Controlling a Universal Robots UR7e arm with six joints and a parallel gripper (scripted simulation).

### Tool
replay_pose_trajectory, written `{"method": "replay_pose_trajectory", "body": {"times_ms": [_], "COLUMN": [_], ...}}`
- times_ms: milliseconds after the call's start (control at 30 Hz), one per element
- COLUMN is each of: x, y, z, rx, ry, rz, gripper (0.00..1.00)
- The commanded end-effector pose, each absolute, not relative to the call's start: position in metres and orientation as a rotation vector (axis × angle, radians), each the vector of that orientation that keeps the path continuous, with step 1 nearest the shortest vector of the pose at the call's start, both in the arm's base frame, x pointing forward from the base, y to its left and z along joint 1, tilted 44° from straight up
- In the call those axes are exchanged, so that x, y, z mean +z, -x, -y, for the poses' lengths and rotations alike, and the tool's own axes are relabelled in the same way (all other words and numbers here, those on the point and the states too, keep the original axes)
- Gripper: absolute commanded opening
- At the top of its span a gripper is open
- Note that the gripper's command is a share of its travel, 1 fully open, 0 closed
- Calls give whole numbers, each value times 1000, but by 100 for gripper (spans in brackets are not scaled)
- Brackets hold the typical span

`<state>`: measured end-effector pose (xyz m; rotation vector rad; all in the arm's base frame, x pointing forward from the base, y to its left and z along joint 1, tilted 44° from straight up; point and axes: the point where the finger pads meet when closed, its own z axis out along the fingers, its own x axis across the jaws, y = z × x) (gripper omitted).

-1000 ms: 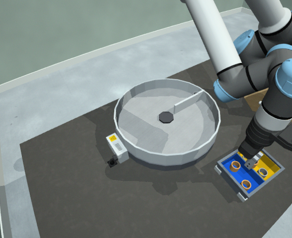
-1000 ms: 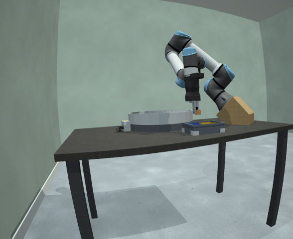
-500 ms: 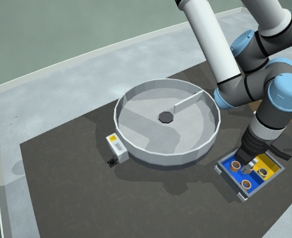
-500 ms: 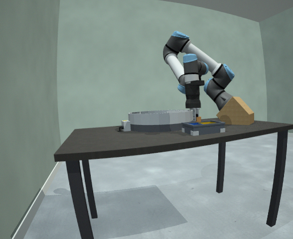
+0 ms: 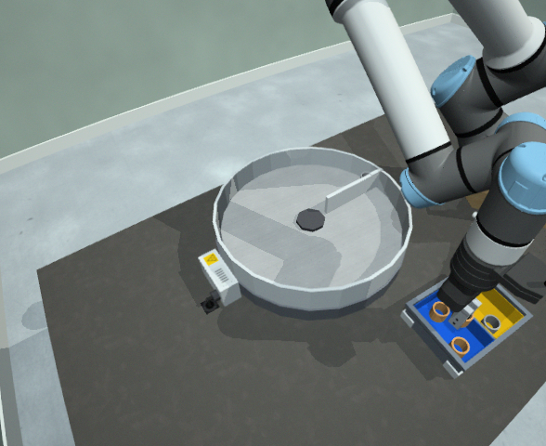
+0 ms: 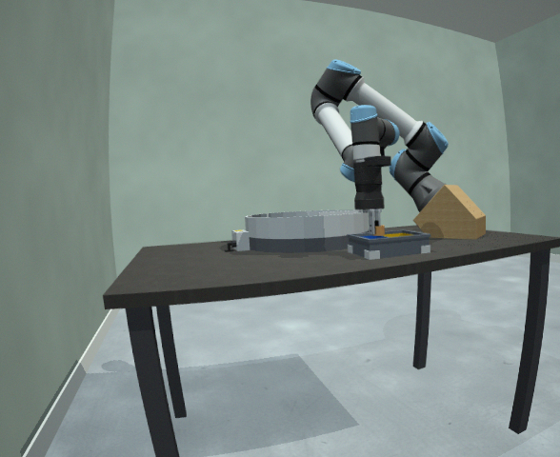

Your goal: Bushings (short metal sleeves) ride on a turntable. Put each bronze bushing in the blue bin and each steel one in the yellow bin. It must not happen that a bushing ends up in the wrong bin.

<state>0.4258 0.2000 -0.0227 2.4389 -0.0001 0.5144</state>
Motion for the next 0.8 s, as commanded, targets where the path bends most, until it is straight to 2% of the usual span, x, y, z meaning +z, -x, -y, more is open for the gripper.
{"method": "replay_pose_trajectory", "body": {"times_ms": [0, 767], "x": [-25, -33], "y": [-427, -431], "z": [-199, -193], "rx": [516, 516], "ry": [-2439, -2439], "rz": [0, 0], "gripper": [0, 0]}}
